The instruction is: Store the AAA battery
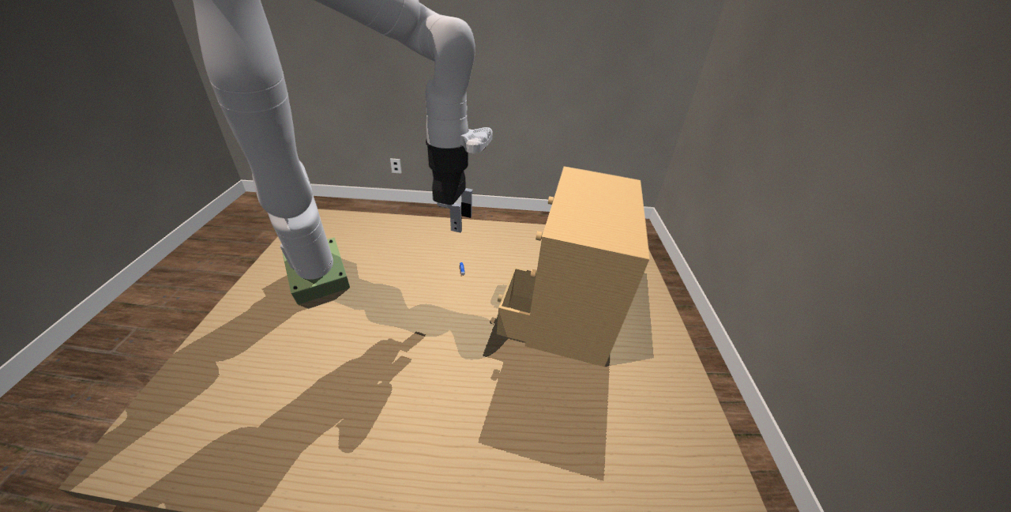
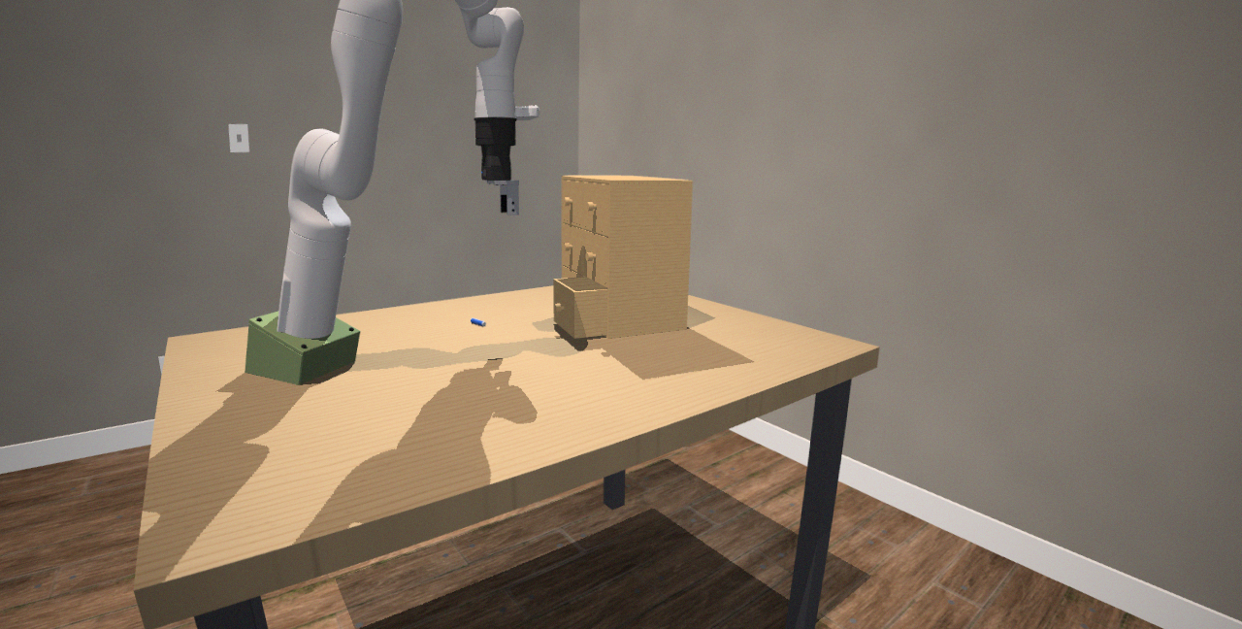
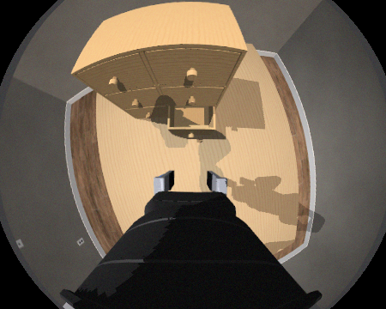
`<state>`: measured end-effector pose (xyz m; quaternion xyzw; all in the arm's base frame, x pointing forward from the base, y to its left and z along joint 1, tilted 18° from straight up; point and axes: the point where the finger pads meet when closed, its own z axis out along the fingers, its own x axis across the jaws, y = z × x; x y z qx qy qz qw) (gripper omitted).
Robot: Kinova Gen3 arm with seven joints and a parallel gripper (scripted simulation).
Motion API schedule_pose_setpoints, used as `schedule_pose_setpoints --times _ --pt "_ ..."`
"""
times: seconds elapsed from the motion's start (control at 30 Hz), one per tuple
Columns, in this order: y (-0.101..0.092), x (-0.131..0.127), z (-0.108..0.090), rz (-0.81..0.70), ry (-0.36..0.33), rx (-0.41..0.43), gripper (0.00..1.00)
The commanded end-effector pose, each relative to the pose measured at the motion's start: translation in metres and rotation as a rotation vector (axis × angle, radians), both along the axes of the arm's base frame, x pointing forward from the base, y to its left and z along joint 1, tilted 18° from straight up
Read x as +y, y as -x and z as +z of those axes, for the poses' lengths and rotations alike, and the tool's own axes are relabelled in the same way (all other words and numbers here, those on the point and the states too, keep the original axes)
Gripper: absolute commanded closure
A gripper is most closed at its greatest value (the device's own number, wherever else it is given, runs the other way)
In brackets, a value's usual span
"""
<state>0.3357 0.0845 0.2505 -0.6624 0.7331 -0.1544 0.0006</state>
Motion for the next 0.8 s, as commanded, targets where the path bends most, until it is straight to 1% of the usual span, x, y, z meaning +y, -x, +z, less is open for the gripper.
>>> schedule_pose_setpoints --times 0.0,0.1,0.23,0.3,0.6,0.67,0.77 --pt "0.003 0.013 -0.006 0.011 0.004 0.004 0.00" --pt "0.007 0.035 -0.016 0.011 0.004 0.004 0.00" --pt "0.015 0.076 -0.035 0.011 0.004 0.004 0.00" --pt "0.015 0.076 -0.035 0.011 0.004 0.004 0.00" --pt "0.038 0.188 -0.086 0.011 0.004 0.004 0.00" --pt "0.042 0.208 -0.095 0.011 0.004 0.004 0.00" --pt "0.045 0.224 -0.102 0.011 0.004 0.004 0.00"
